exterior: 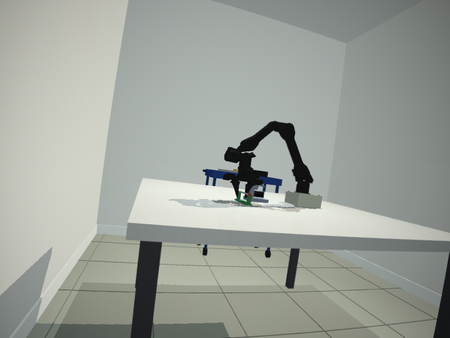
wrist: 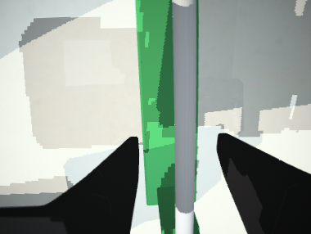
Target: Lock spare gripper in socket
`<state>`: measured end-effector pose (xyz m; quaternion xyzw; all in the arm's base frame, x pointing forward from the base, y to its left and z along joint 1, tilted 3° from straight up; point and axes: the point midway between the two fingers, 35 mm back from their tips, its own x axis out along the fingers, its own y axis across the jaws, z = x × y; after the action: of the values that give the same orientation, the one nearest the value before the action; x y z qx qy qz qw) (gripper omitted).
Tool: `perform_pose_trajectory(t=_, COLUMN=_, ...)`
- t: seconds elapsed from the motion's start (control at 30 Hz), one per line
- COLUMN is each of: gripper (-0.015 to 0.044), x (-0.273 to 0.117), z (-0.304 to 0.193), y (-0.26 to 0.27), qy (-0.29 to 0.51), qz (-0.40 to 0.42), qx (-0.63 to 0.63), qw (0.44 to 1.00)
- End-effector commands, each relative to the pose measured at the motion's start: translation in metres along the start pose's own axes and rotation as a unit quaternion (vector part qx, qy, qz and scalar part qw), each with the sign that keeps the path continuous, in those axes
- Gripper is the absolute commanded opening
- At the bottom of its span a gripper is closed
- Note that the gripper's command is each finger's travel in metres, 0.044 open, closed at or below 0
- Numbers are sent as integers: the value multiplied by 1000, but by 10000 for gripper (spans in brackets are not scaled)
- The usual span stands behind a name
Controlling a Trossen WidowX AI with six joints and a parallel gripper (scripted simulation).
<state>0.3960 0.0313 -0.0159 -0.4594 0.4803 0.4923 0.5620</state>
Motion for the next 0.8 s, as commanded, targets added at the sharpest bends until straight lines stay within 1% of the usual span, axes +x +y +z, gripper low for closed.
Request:
perform_pose_trajectory(t=0.0, gripper=315, x=0, z=0, y=0, qy=0, qz=0, qx=0, qw=1000)
perform_pose_trajectory(t=0.17, gripper=440, x=-14, z=2, y=0, qy=0, qz=1, qx=0, qw=1000)
perform_pose_trajectory(t=0.77, gripper=440, x=-57, z=9, y=-3, qy=-1, qz=-5, qx=-2, qw=1000)
